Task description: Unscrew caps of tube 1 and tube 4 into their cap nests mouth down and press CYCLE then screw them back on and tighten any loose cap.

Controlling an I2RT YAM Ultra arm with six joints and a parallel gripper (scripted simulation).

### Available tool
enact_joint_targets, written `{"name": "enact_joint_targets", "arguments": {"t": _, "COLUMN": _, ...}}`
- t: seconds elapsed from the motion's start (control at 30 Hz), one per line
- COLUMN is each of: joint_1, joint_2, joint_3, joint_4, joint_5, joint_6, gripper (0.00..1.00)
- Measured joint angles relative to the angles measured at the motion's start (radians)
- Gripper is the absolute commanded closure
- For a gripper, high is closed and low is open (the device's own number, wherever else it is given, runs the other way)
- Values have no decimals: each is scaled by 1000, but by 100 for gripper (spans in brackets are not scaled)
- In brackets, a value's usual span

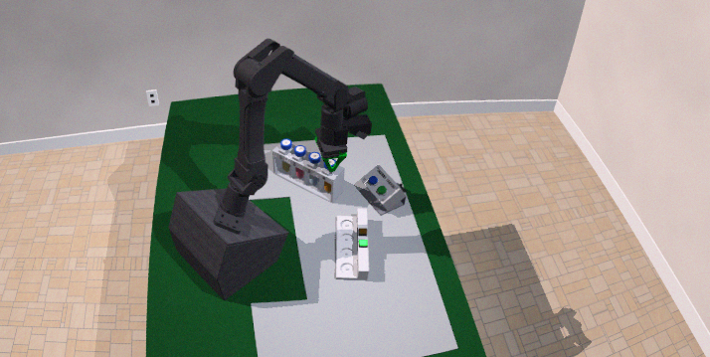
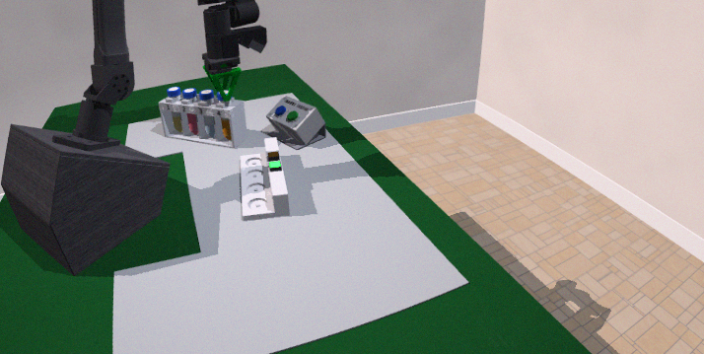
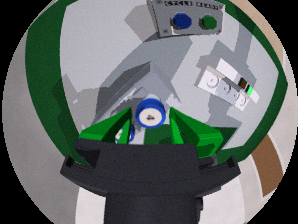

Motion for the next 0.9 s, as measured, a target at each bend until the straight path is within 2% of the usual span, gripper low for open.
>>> {"name": "enact_joint_targets", "arguments": {"t": 0.23, "joint_1": 0, "joint_2": 0, "joint_3": 0, "joint_4": 0, "joint_5": 0, "joint_6": -1, "gripper": 51}}
{"name": "enact_joint_targets", "arguments": {"t": 0.4, "joint_1": 0, "joint_2": 0, "joint_3": 0, "joint_4": 0, "joint_5": 0, "joint_6": -80, "gripper": 51}}
{"name": "enact_joint_targets", "arguments": {"t": 0.9, "joint_1": 0, "joint_2": 0, "joint_3": 0, "joint_4": 0, "joint_5": 0, "joint_6": -586, "gripper": 51}}
